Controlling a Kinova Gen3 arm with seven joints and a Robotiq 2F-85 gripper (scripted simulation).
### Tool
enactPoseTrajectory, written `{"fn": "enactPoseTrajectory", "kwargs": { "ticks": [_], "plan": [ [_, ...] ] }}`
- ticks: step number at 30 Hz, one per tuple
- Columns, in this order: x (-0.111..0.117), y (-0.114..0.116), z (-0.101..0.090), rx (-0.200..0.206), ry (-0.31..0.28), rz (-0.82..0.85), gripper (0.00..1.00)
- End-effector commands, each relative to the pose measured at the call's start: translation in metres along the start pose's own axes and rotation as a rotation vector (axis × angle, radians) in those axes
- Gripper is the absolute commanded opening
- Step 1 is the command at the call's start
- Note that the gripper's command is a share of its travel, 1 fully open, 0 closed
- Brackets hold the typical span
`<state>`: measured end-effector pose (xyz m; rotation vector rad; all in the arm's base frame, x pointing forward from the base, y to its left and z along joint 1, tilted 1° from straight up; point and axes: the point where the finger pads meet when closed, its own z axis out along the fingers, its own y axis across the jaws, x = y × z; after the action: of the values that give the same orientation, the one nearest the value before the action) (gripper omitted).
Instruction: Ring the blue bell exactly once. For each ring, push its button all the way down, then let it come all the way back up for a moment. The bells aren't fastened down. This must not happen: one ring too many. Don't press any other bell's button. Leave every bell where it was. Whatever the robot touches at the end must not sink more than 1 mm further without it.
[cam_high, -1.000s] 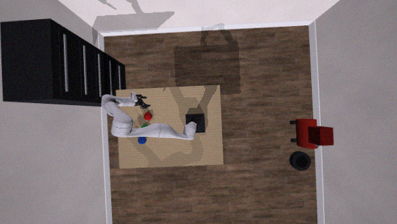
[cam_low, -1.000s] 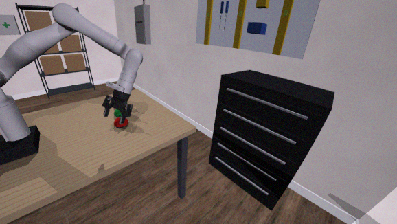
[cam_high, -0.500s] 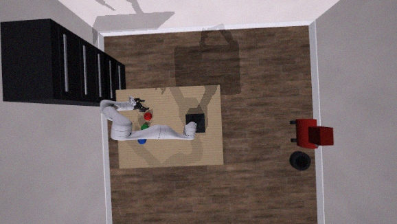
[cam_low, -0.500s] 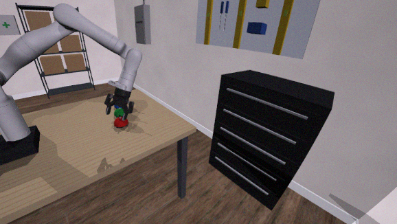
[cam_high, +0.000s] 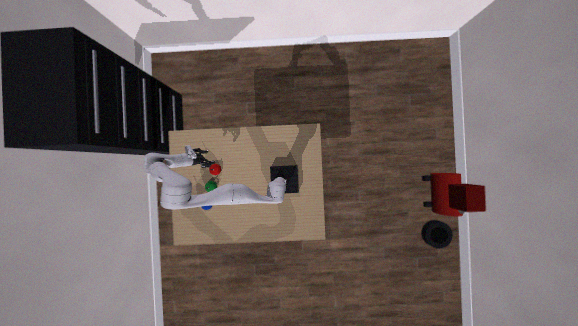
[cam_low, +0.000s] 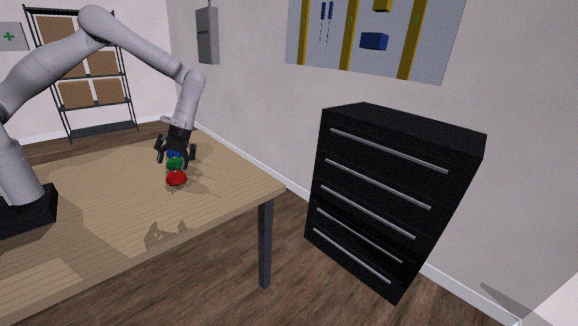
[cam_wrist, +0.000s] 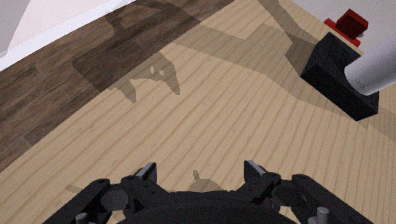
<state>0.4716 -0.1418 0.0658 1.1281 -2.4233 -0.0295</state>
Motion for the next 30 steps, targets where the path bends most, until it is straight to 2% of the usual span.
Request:
{"fn": "enactPoseTrajectory", "kwargs": {
  "ticks": [1,2,3,10,11,19,20,27,28,30],
  "plan": [
    [-0.001,0.000,-0.002,0.004,0.000,-0.001,1.00],
    [-0.001,0.000,-0.002,0.004,0.000,-0.001,1.00],
    [-0.016,0.006,-0.006,0.022,-0.008,-0.034,1.00],
    [-0.016,0.006,-0.006,0.022,-0.008,-0.034,1.00],
    [-0.031,0.012,-0.011,0.040,-0.016,-0.065,1.00],
    [-0.031,0.012,-0.011,0.040,-0.016,-0.065,1.00],
    [-0.046,0.018,-0.015,0.058,-0.025,-0.094,1.00],
    [-0.046,0.018,-0.015,0.058,-0.025,-0.094,1.00],
    [-0.060,0.025,-0.019,0.075,-0.034,-0.123,1.00],
    [-0.060,0.025,-0.019,0.075,-0.034,-0.123,1.00]
  ]
}}
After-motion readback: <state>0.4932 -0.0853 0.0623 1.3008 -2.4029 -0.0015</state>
